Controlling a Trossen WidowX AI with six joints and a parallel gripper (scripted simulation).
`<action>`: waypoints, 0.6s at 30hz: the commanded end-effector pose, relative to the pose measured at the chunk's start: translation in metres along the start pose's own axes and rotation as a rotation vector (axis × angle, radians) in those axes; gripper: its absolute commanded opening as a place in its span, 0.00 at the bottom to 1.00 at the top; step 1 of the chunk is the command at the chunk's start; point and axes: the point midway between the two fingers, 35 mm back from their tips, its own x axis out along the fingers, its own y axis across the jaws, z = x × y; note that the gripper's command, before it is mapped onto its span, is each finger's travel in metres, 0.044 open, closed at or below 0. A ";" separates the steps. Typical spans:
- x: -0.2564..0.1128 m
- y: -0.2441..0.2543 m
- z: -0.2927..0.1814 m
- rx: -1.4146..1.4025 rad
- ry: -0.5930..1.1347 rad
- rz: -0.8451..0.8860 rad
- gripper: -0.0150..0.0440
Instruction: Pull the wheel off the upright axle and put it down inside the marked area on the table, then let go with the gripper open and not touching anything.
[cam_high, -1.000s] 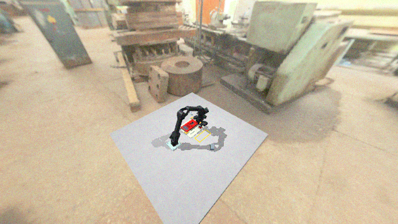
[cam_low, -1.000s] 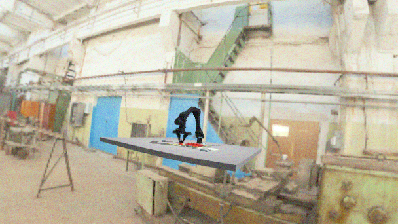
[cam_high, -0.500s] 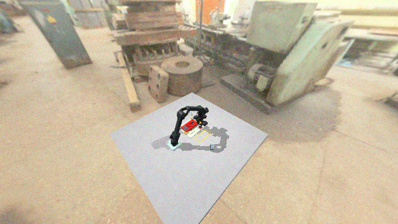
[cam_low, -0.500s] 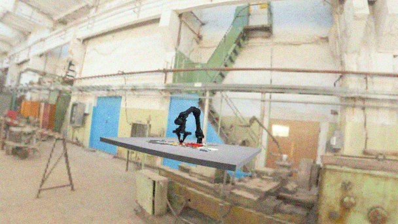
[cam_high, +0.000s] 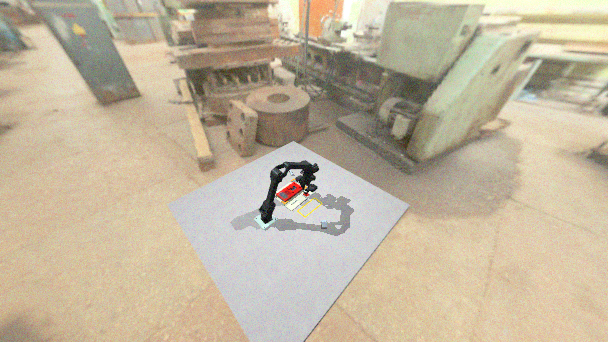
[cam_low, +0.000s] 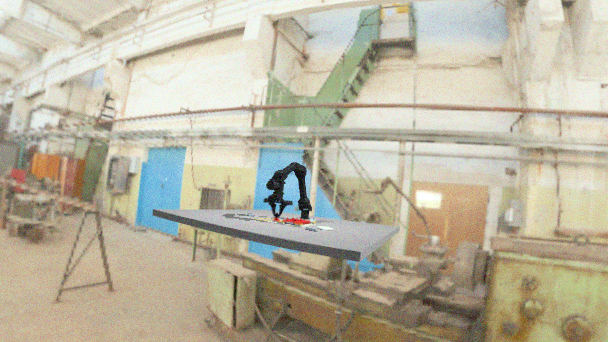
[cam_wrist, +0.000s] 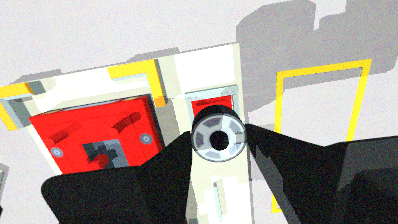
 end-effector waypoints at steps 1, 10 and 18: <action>-0.006 0.000 0.001 0.000 -0.007 -0.002 0.25; -0.009 0.000 0.001 -0.001 -0.007 -0.002 0.25; -0.011 0.000 0.001 -0.001 -0.008 -0.003 0.25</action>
